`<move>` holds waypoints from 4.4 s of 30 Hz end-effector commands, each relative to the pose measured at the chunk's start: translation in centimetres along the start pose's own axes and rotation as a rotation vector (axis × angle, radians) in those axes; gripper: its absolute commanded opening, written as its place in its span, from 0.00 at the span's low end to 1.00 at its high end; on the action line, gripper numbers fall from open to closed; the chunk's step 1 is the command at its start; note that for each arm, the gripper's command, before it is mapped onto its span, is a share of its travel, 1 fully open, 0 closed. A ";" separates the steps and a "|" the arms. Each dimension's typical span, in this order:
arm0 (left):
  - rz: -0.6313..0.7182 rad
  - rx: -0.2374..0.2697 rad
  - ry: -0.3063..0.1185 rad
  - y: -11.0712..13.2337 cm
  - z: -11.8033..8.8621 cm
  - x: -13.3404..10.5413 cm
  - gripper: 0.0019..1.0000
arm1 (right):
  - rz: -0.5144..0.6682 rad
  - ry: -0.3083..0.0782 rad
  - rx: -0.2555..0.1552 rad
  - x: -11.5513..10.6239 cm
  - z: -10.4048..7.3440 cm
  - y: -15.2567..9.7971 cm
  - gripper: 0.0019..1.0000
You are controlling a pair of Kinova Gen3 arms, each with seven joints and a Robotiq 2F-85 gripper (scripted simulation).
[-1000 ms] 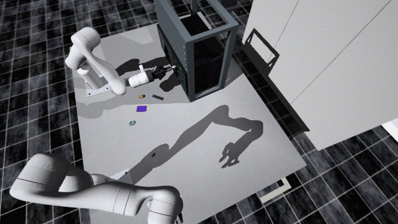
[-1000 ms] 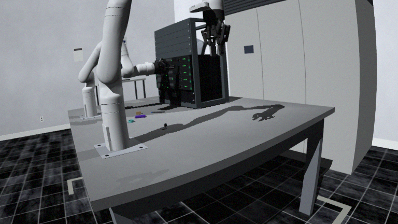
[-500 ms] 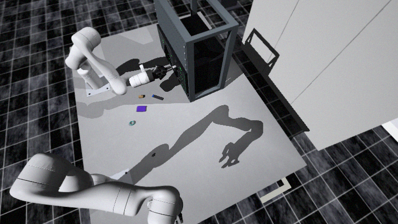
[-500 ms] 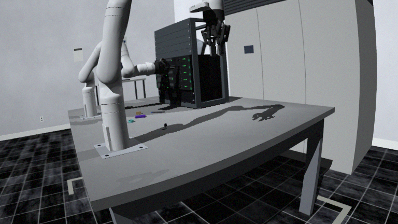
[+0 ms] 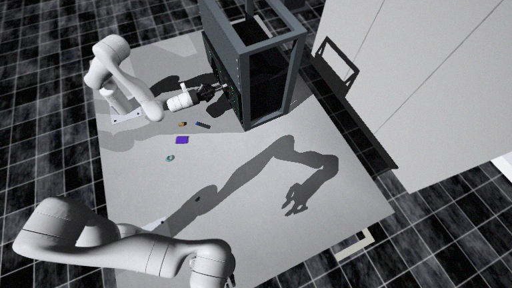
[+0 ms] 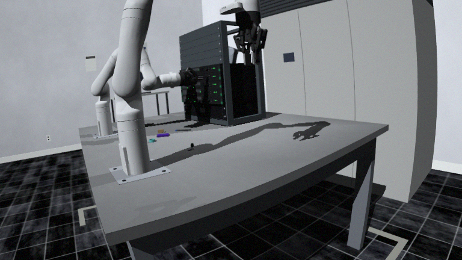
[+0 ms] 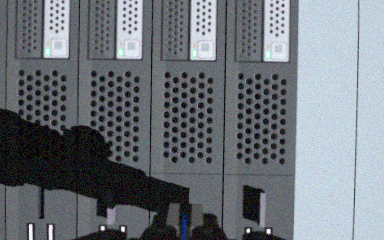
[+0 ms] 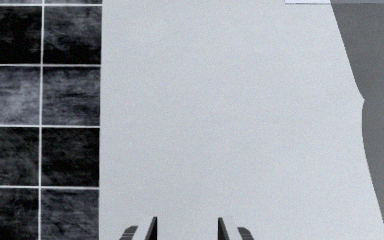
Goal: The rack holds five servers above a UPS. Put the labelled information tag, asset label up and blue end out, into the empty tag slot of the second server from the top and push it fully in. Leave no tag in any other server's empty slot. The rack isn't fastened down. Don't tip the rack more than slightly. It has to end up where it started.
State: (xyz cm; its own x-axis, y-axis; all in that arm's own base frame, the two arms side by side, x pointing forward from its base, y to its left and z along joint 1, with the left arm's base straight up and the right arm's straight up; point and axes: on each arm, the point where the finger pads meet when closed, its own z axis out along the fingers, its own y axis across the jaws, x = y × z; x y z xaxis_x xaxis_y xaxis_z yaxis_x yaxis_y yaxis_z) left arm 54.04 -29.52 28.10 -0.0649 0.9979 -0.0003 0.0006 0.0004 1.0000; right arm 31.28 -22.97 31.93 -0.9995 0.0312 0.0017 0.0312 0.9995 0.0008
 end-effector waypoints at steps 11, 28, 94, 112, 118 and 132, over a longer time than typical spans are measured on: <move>-0.001 -0.001 0.000 0.1 0.4 0.0 0.01 | 0.000 -0.002 0.001 0.0 -0.1 0.0 0.39; -0.001 -0.001 0.000 0.1 0.8 0.0 0.01 | 0.000 -0.002 0.001 0.0 -0.1 0.0 0.39; -0.001 -0.001 0.000 0.1 2.3 0.0 0.01 | 0.000 -0.002 0.001 0.0 -0.1 0.0 0.39; -0.001 -0.001 0.000 0.1 2.7 0.0 0.01 | 0.000 -0.002 0.001 0.0 -0.1 0.0 0.39; -0.001 -0.001 0.000 0.1 2.8 0.0 0.01 | 0.000 -0.002 0.001 0.0 -0.1 0.0 0.39; 0.000 0.000 0.000 0.0 2.9 0.0 0.22 | 0.000 -0.002 0.001 0.0 -0.1 0.0 0.39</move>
State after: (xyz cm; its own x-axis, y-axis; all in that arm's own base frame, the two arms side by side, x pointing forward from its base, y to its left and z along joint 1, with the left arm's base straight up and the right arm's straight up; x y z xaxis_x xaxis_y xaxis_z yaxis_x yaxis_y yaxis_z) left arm 56.97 -29.33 28.07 -0.0651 0.9979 0.0006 0.0005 -0.0005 1.0000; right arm 31.28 -22.97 31.93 -0.9995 0.0312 0.0017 0.0312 0.9995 0.0008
